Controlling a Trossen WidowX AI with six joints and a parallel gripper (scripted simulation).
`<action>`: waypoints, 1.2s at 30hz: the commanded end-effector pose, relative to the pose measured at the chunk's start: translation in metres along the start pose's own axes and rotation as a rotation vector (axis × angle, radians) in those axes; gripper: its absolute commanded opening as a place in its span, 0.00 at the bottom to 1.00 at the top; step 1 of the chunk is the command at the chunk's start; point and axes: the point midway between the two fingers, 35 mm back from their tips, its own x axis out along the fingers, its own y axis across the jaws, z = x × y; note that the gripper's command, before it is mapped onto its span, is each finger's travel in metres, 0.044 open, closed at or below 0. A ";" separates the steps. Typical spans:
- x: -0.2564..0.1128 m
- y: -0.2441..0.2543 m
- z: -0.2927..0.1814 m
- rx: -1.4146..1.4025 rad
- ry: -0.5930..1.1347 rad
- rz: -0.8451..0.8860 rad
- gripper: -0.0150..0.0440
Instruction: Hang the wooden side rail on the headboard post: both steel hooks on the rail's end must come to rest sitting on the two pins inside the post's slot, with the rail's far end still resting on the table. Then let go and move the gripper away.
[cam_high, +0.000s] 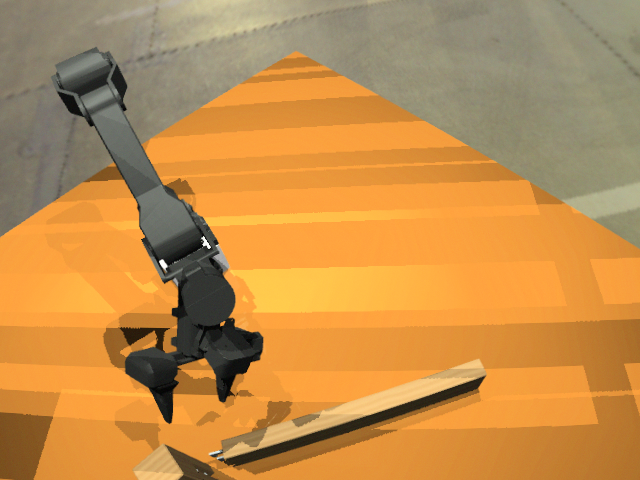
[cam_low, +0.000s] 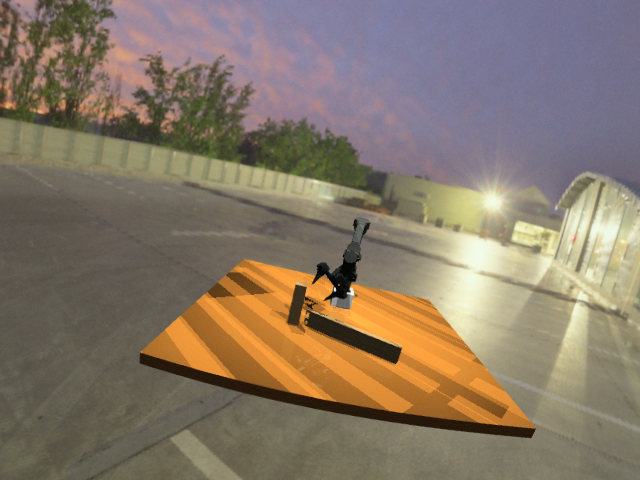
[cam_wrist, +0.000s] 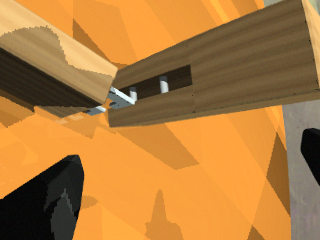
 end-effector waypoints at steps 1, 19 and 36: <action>-0.005 0.006 -0.005 0.817 -0.055 -0.126 1.00; -0.008 0.006 -0.004 1.095 -0.098 -0.149 1.00; -0.008 0.006 -0.004 1.095 -0.098 -0.149 1.00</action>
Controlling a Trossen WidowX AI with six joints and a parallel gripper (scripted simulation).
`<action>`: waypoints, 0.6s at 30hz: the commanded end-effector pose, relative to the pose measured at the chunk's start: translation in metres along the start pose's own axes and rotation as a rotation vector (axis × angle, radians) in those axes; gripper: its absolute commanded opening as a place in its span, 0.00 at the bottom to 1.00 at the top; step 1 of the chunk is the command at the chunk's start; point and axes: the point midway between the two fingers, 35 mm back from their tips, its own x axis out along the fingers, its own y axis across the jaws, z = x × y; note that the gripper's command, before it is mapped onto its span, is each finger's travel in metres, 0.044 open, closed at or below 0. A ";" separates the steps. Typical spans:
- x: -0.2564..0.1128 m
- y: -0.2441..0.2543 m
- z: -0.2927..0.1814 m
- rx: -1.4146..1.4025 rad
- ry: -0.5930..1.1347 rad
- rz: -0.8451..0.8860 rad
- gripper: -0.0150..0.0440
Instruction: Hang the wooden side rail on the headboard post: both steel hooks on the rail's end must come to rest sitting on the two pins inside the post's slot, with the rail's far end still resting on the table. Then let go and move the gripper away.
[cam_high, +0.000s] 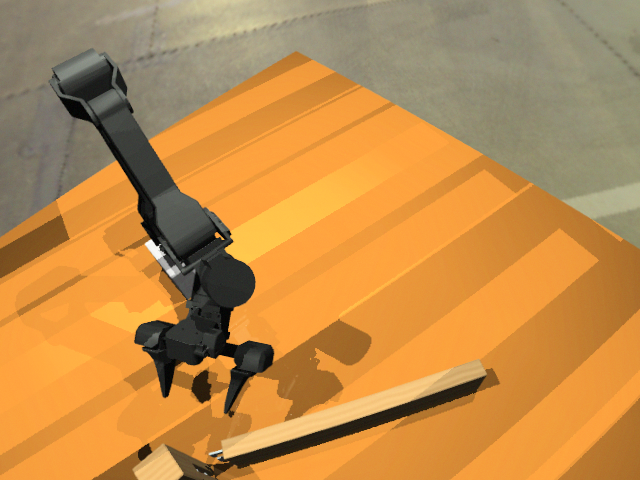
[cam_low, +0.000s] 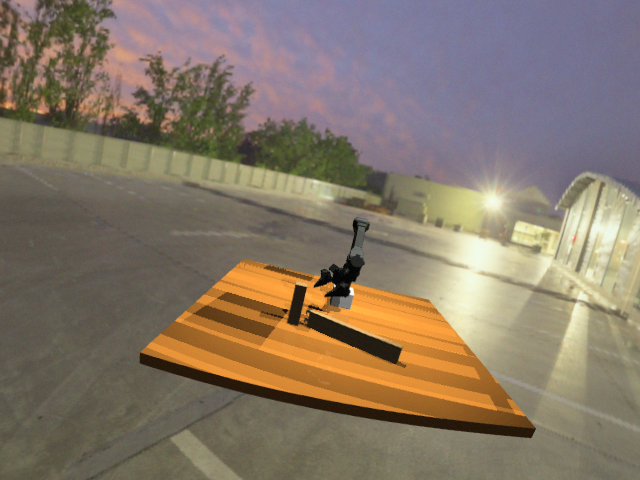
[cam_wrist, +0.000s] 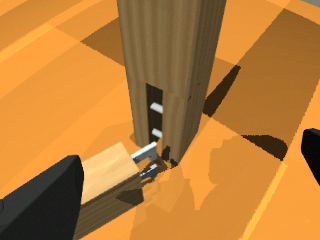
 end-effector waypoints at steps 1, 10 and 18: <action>0.000 -0.001 0.000 0.005 -0.002 -0.004 1.00; 0.010 0.023 0.007 -0.301 0.114 0.041 1.00; 0.023 0.065 0.017 -0.952 0.358 0.257 1.00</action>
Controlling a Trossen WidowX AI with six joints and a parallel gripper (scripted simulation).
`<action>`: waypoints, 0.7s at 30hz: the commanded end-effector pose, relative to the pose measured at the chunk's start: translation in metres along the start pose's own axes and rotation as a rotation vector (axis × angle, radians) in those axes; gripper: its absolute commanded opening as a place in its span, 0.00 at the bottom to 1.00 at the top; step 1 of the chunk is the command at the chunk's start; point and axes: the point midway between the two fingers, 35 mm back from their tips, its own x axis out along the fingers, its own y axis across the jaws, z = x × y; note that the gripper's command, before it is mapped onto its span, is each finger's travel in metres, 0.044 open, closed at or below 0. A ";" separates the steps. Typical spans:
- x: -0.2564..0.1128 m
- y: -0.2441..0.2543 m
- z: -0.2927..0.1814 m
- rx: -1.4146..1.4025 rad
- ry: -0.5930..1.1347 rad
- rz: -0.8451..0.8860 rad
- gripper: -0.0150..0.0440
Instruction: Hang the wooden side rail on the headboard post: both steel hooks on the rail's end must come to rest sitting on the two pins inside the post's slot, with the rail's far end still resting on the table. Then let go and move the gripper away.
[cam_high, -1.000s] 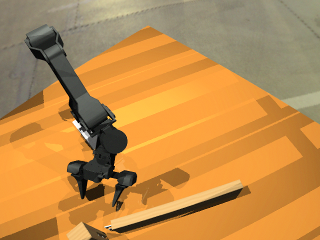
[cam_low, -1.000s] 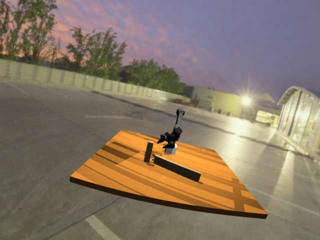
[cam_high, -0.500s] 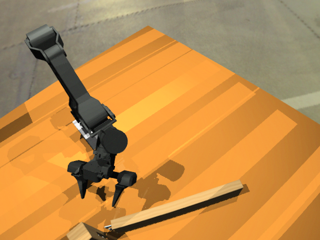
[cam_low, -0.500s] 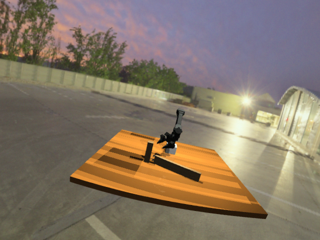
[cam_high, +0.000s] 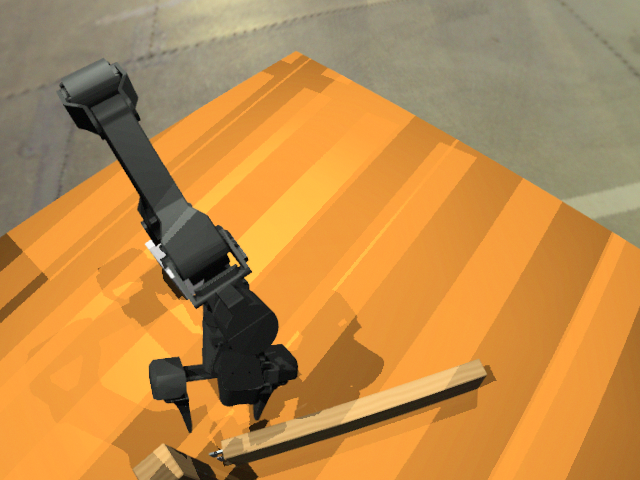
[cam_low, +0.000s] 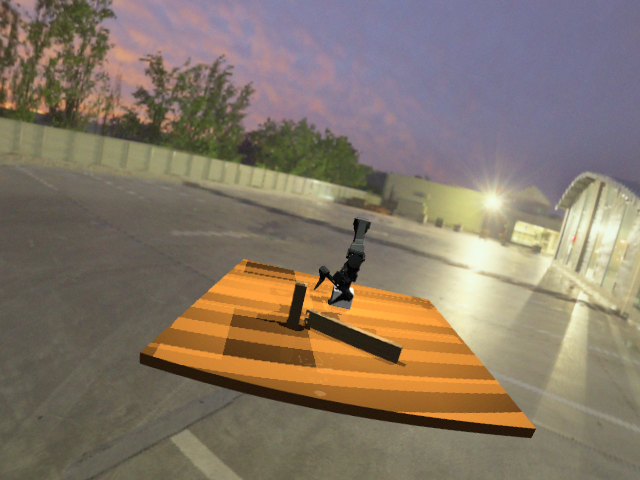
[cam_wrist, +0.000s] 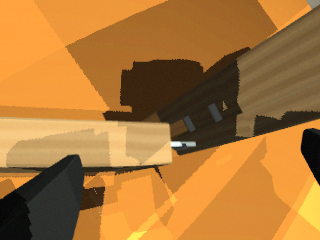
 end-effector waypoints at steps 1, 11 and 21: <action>0.008 0.016 0.018 -0.405 0.123 0.160 1.00; 0.003 0.037 0.043 -1.109 0.189 0.610 1.00; -0.004 0.041 0.049 -1.312 0.143 0.797 1.00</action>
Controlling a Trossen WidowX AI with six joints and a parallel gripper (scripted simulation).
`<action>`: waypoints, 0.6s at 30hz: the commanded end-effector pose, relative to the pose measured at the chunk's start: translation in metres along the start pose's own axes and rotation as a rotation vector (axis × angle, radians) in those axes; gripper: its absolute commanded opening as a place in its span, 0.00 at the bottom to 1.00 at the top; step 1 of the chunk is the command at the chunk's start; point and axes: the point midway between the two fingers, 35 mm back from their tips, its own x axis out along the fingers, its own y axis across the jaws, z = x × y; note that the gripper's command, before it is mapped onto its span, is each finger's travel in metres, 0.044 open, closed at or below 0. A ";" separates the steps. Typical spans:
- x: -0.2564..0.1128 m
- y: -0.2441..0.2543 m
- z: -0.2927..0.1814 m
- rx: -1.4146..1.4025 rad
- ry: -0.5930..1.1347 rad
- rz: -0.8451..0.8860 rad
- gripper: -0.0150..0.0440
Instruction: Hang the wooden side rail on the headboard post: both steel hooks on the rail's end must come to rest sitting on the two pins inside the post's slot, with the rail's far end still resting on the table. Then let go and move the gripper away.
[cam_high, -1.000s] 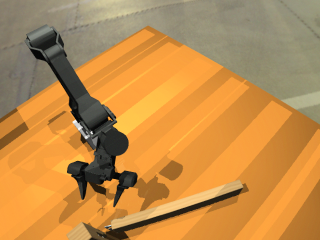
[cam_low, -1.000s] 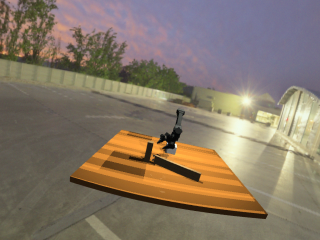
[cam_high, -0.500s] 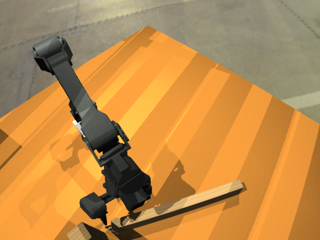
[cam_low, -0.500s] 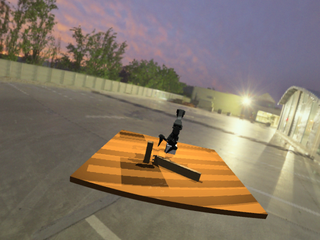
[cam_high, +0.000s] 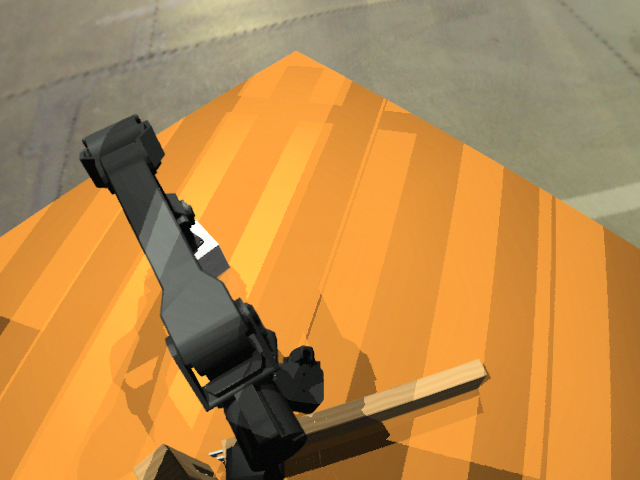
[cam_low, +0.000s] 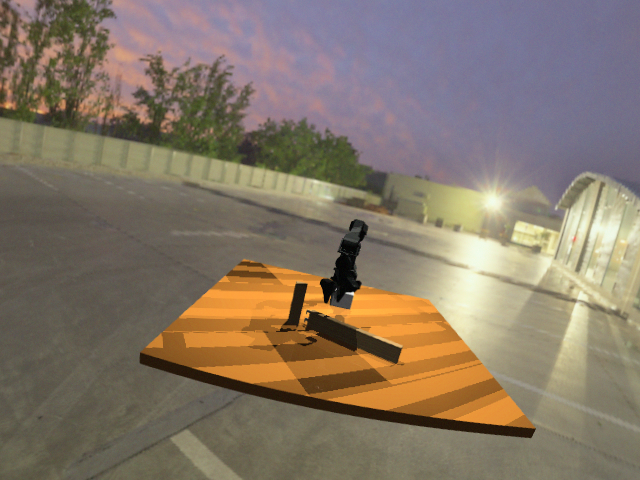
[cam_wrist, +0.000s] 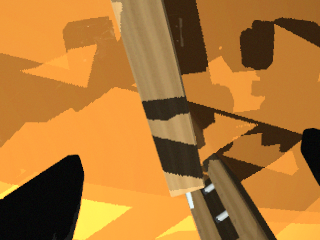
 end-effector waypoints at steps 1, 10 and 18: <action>-0.001 0.000 0.006 -0.159 -0.045 0.097 1.00; 0.007 0.000 0.006 -0.158 -0.045 0.096 1.00; 0.034 0.003 0.007 -0.159 -0.045 0.097 1.00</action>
